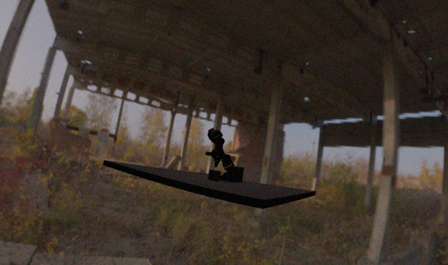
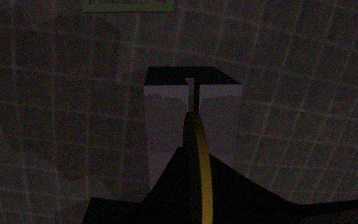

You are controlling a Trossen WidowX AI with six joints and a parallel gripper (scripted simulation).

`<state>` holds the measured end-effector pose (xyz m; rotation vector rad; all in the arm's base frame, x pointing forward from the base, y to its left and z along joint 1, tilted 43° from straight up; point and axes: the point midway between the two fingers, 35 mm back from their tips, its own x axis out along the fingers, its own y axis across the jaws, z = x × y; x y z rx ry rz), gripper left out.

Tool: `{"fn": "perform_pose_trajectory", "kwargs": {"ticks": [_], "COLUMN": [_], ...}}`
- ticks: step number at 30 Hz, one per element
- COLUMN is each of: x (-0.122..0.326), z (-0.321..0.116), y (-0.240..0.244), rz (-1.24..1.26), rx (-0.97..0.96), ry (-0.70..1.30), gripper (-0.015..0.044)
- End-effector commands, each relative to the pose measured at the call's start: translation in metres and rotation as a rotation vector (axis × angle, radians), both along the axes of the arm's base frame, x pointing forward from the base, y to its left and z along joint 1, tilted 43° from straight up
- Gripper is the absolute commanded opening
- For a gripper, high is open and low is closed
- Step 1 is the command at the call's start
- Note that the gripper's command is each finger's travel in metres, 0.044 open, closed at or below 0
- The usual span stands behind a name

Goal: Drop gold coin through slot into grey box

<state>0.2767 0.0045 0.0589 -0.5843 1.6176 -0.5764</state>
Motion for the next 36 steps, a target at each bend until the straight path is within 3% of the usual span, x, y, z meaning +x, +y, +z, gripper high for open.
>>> {"fn": "perform_pose_trajectory", "kwargs": {"ticks": [1,36], "x": [-0.007,-0.017], "z": [0.003,0.003], "y": [-0.003,-0.008], "rz": [0.003,0.000], "rx": [0.002,0.000], "ry": [-0.001,0.004], "gripper": [0.0000,0.0000]}}
